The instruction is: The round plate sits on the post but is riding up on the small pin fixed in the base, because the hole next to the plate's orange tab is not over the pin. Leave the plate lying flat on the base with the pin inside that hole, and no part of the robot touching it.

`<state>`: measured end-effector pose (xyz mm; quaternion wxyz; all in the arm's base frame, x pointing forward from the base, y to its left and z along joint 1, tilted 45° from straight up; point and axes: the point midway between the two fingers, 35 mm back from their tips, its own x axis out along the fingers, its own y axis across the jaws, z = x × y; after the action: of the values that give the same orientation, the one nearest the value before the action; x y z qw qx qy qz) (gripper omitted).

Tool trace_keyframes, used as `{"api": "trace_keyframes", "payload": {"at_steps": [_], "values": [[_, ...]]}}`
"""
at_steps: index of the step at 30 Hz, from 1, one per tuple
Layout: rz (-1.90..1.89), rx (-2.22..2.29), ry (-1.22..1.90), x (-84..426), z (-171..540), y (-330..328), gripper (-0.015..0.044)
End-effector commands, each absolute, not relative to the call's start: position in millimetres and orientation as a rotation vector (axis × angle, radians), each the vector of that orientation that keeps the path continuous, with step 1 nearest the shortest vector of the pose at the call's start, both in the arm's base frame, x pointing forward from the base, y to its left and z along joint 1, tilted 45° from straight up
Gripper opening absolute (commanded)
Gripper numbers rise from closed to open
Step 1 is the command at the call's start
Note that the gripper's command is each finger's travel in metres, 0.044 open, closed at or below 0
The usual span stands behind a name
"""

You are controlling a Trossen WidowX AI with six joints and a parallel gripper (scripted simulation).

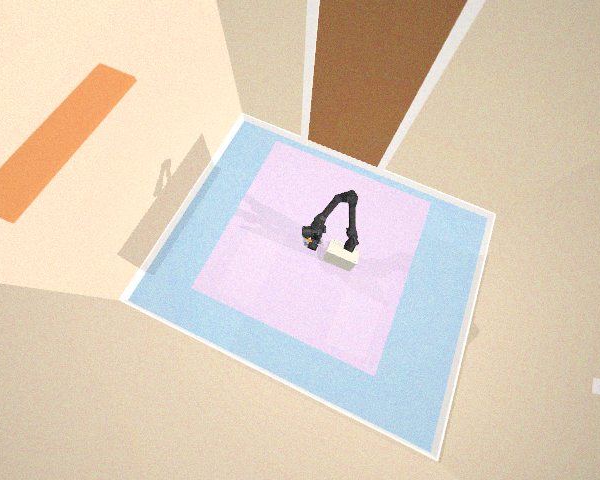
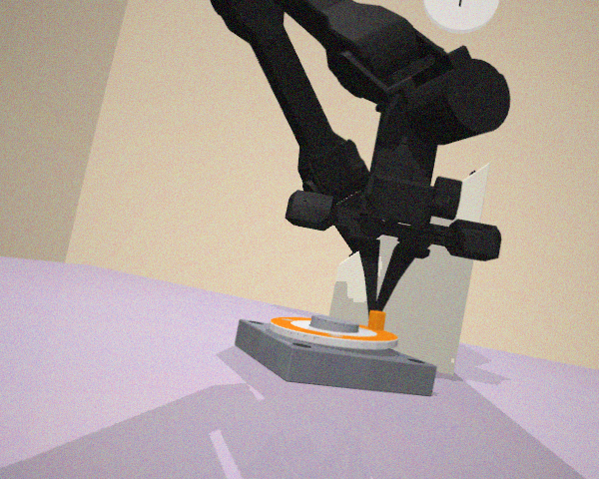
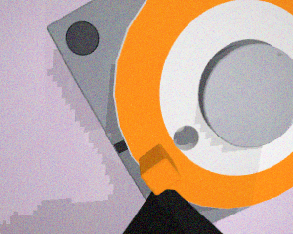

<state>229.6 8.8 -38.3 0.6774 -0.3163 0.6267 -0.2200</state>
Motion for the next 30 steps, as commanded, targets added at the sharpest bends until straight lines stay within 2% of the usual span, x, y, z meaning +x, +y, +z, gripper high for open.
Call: {"api": "trace_keyframes", "payload": {"at_steps": [1,11,21,30], "values": [[-0.497,-0.701,1.404,233.0,-39.9,11.9,0.0000],[-0.496,-0.701,1.404,235.9,-42.7,14.4,0.0000],[-0.494,-0.699,1.405,227.4,-11.3,43.5,0.0000],[-0.491,-0.711,1.407,228.6,-17.3,38.2,0.0000]]}}
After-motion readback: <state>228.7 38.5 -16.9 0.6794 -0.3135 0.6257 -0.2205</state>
